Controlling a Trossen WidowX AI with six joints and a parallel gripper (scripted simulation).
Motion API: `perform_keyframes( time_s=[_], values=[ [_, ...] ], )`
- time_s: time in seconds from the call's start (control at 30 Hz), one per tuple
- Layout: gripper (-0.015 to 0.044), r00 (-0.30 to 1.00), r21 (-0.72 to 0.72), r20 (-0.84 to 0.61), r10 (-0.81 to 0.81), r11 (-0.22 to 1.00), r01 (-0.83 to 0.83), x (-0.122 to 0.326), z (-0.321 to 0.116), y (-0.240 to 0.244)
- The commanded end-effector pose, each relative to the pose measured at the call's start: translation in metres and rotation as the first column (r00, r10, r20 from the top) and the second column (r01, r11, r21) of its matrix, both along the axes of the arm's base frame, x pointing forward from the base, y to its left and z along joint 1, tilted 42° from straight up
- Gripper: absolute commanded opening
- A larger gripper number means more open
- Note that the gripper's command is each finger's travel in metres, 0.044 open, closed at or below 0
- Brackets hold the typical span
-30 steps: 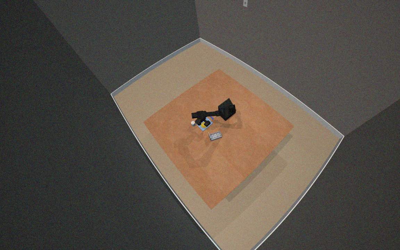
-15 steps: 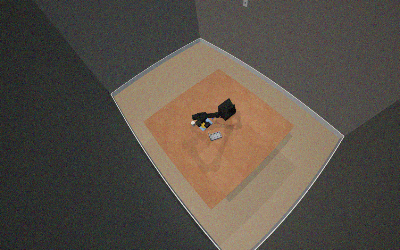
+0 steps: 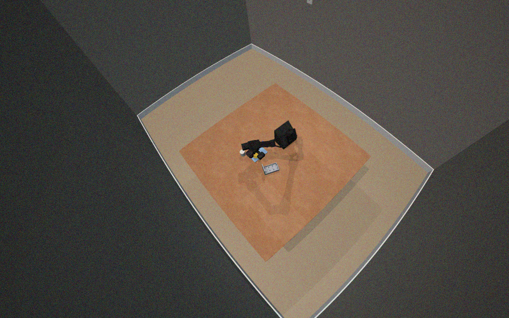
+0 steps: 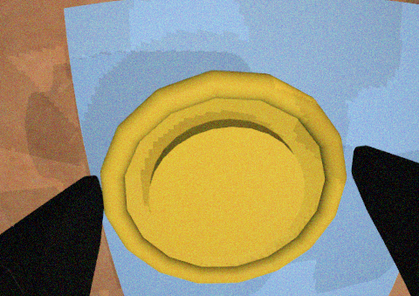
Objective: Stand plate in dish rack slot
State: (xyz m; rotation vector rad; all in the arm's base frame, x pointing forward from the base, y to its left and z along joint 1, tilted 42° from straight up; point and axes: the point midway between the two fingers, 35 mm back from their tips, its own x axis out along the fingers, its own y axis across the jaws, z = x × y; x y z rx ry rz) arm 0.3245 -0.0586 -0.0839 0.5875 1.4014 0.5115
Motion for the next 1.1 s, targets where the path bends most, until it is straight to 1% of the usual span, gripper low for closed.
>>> perform_keyframes(
  time_s=[0.0,0.17,0.53,0.63,0.93,0.97,1.07],
  values=[
    [0.0399,1.0,0.008,-0.009,-0.001,1.0,0.001,-0.002,-0.003,0.004],
    [0.0399,1.0,0.008,-0.009,-0.001,1.0,0.001,-0.002,-0.003,0.004],
    [0.0326,1.0,0.008,-0.009,-0.001,1.0,0.001,-0.002,-0.003,0.004],
    [0.0247,1.0,0.007,-0.008,-0.001,1.0,0.001,-0.002,0.0,0.002],
    [0.0011,1.0,-0.006,0.002,-0.005,1.0,0.005,0.004,0.032,-0.036],
    [0.0,1.0,-0.007,0.002,-0.005,1.0,0.005,0.004,0.036,-0.04],
    [0.0,1.0,-0.008,0.0,-0.005,1.0,0.005,0.003,0.046,-0.051]
  ],
)
